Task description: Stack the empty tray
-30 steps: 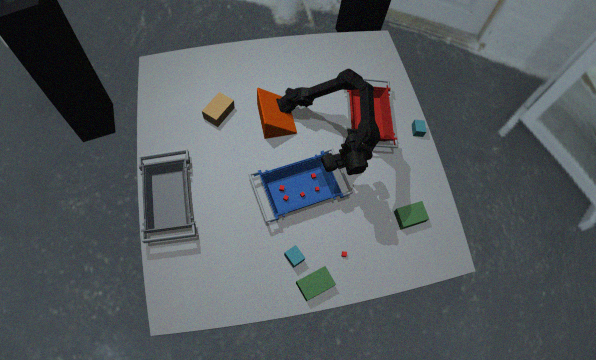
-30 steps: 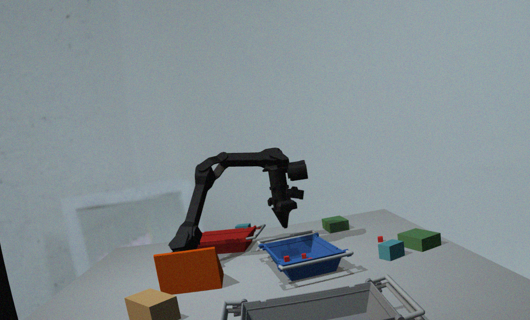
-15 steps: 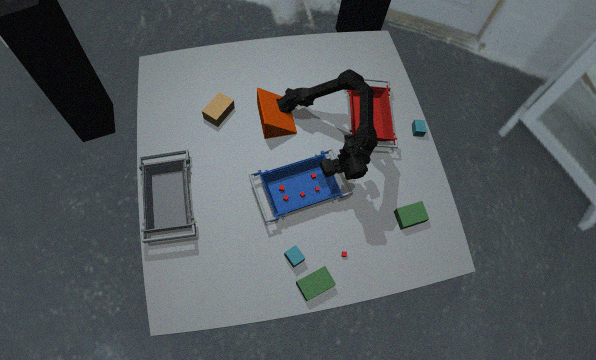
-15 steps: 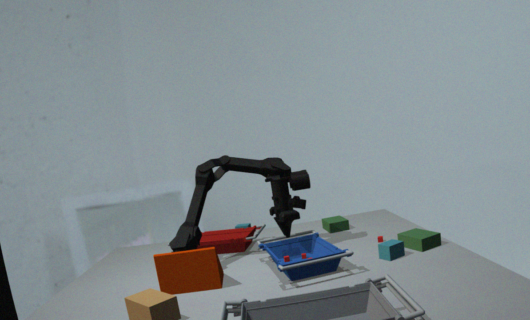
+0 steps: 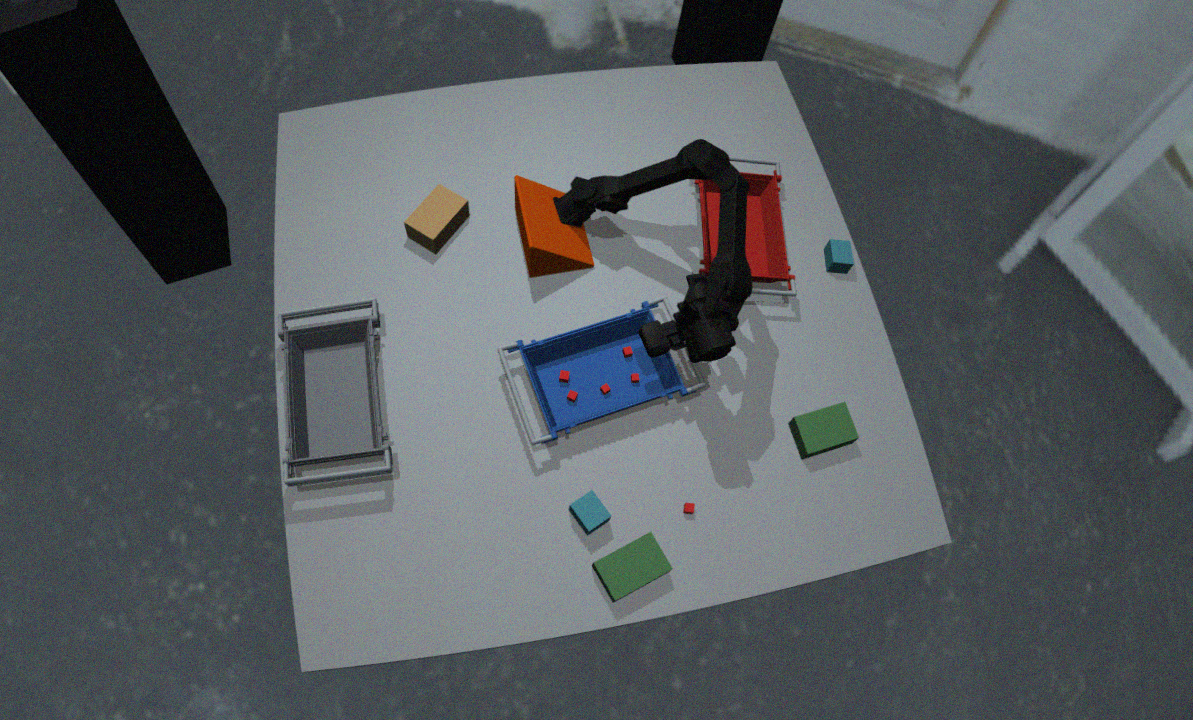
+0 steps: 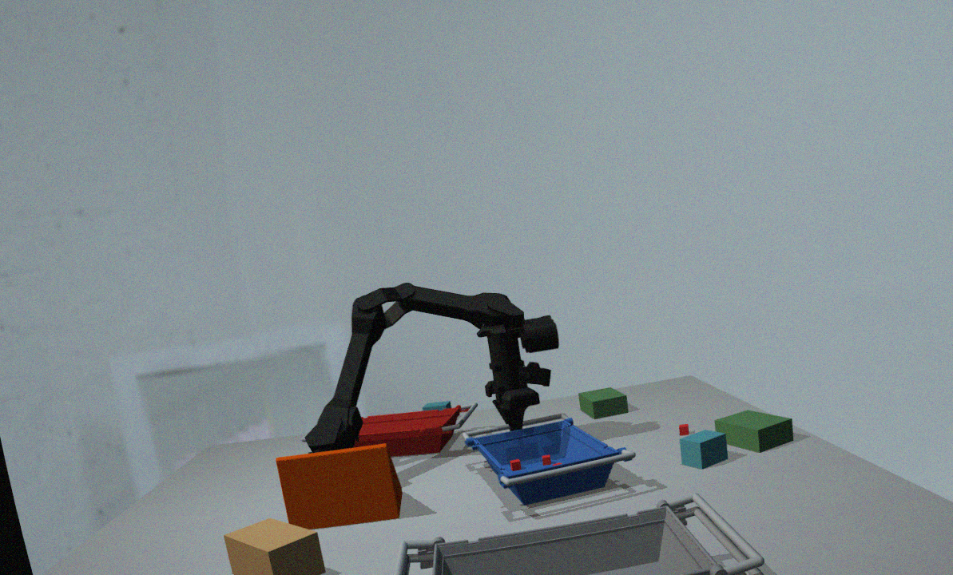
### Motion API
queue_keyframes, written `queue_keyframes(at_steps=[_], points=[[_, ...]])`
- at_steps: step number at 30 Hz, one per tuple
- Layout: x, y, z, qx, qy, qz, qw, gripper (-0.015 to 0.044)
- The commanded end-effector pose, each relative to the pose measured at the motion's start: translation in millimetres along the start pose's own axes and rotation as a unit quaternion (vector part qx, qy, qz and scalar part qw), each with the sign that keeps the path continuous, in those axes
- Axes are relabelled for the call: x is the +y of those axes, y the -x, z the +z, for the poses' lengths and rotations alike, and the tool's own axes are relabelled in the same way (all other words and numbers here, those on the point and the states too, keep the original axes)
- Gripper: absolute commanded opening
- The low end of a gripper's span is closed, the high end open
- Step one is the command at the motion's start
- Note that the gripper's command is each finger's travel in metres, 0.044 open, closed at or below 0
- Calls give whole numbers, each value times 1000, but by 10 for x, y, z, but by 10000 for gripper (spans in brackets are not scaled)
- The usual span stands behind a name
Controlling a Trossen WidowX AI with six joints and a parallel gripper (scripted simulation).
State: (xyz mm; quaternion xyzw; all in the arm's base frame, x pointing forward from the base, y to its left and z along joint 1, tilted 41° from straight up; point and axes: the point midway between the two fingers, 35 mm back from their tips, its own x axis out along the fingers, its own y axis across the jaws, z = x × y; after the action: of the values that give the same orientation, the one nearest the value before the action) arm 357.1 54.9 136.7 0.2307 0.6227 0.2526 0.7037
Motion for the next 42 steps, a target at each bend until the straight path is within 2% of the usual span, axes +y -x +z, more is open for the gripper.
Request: queue_keyframes(at_steps=[1,16,31,42], points=[[-60,93,-7,1,-2,2,1000,90],[-386,317,-12,1,-3,1,1000,90],[-748,109,-14,1,-2,1,1000,90],[-700,549,9,2,-3,0,1000,90]])
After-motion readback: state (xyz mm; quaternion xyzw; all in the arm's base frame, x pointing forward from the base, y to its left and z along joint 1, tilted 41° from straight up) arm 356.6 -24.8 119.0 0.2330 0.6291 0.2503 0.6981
